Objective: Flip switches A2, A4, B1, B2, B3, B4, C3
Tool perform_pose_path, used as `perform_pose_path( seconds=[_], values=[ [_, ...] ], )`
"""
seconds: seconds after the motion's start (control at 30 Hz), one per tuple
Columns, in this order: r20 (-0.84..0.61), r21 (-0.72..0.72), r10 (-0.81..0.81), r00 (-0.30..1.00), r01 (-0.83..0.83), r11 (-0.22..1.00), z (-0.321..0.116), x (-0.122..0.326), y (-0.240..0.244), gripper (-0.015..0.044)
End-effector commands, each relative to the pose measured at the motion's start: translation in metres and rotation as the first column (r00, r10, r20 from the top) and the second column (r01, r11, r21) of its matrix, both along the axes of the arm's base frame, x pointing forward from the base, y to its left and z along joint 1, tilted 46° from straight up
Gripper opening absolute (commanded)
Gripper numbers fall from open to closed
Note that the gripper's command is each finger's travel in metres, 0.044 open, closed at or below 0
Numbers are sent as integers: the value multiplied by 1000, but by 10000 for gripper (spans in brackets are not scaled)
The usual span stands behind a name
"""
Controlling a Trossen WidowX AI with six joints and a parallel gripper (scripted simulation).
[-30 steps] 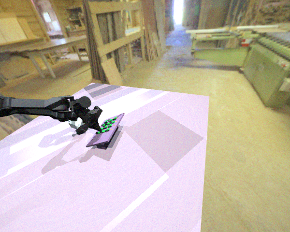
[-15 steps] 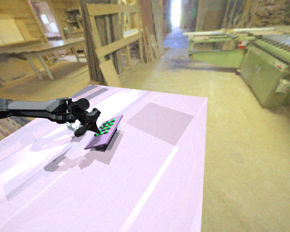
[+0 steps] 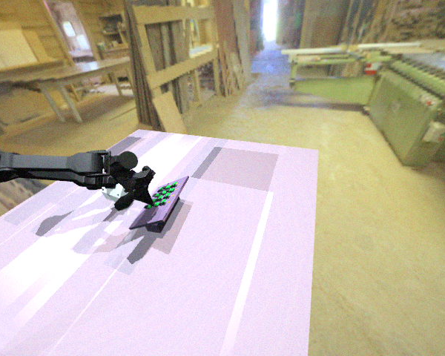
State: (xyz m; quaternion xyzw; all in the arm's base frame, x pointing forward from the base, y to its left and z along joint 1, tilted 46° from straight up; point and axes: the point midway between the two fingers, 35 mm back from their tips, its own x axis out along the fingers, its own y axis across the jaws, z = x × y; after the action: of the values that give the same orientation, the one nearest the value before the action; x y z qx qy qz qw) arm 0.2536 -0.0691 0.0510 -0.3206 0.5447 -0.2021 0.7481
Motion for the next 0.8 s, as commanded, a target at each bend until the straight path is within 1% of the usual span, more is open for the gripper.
perform_pose_path(
  seconds=[0.0,0.77],
  values=[
    [-5,3,4,1000,-4,1000,-2,0,0,0],
    [-5,3,4,1000,-4,1000,-4,1,-2,0]
  ],
)
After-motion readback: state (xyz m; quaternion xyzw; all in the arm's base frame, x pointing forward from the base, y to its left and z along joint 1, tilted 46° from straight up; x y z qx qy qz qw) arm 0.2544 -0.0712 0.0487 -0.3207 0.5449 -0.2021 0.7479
